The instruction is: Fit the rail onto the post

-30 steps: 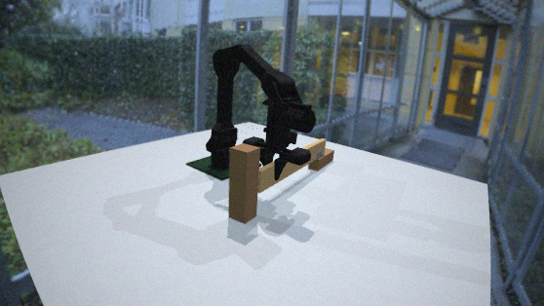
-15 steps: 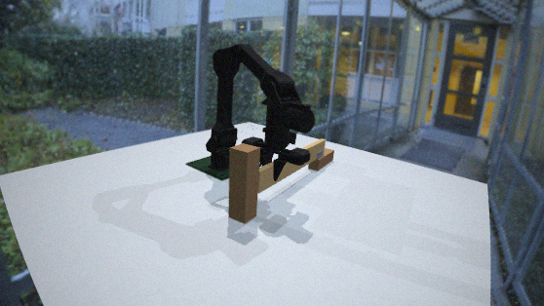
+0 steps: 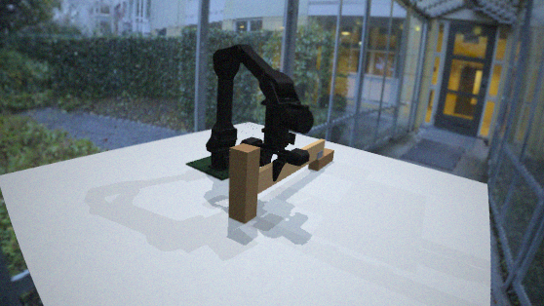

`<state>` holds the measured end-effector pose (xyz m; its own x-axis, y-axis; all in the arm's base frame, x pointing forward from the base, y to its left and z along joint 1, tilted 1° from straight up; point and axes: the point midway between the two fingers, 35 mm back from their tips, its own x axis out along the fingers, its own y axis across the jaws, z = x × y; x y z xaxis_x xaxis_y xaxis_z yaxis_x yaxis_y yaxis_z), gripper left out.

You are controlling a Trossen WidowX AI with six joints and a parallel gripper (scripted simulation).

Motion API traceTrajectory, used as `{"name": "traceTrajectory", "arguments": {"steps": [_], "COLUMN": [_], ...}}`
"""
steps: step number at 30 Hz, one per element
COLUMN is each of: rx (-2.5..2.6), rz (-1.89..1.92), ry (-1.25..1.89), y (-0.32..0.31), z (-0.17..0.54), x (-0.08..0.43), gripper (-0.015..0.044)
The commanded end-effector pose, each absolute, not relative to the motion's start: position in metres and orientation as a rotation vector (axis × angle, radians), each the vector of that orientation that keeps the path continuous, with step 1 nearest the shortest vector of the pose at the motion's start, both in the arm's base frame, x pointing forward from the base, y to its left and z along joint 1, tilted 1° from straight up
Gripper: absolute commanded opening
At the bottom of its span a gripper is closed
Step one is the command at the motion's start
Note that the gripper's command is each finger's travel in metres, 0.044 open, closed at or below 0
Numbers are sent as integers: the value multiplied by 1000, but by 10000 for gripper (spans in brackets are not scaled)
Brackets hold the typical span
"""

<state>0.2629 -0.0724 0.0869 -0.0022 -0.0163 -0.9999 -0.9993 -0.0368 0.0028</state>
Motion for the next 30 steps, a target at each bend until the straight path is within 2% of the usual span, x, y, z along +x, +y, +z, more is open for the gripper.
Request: {"name": "traceTrajectory", "arguments": {"steps": [1, 30], "rx": [-1254, -1255], "rz": [1228, 1228], "ry": [1200, 1201], "y": [-74, -83], "z": [88, 89], "x": [265, 265], "gripper": [0, 0]}}
